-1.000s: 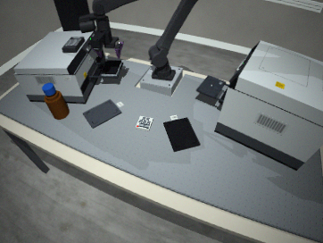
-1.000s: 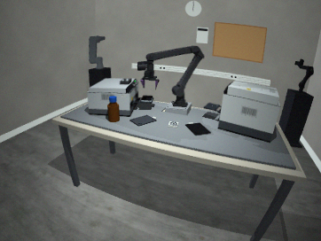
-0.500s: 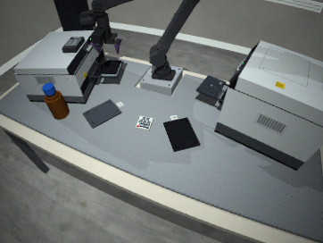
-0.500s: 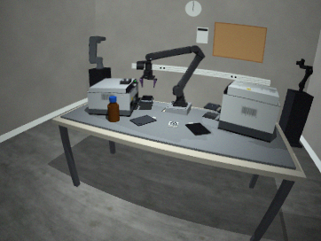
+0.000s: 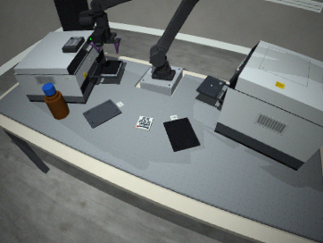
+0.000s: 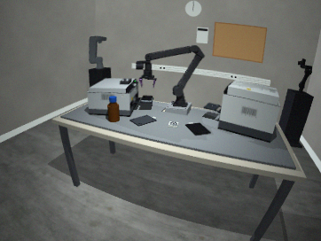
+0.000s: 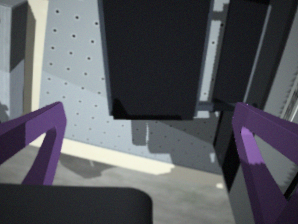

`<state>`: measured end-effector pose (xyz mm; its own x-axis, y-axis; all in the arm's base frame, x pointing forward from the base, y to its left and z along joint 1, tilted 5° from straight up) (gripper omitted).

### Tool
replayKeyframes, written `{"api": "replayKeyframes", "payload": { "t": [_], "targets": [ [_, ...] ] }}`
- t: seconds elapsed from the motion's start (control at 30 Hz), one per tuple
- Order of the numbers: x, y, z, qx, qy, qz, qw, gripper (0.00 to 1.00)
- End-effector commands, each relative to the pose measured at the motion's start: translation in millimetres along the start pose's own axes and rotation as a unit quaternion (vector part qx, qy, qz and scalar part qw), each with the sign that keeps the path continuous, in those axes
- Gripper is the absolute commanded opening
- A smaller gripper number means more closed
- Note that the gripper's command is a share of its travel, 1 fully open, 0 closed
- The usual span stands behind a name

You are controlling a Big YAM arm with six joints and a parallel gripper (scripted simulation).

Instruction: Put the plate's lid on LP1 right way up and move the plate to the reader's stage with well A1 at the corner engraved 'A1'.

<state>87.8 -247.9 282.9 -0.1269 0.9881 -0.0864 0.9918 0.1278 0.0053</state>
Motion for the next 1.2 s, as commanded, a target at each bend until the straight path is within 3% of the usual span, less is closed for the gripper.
{"api": "replayKeyframes", "payload": {
  "t": [0.0, 1.17],
  "targets": [
    [-15, 7, -18.8, -0.005, -0.035, -0.018, 0.999, 1.00],
    [-3, 5, -10.3, -0.004, -0.028, -0.017, 0.999, 1.00]
  ]
}}
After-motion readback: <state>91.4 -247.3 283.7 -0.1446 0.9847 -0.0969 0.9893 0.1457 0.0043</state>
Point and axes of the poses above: the point where the finger pads meet when closed, its own z axis out along the fingers, its own x axis across the jaws, y = z × x, the point moved 10 cm from there along -z, back along the fingers, and after that the axes turned 6 degrees about z, right-handed, at the moved point
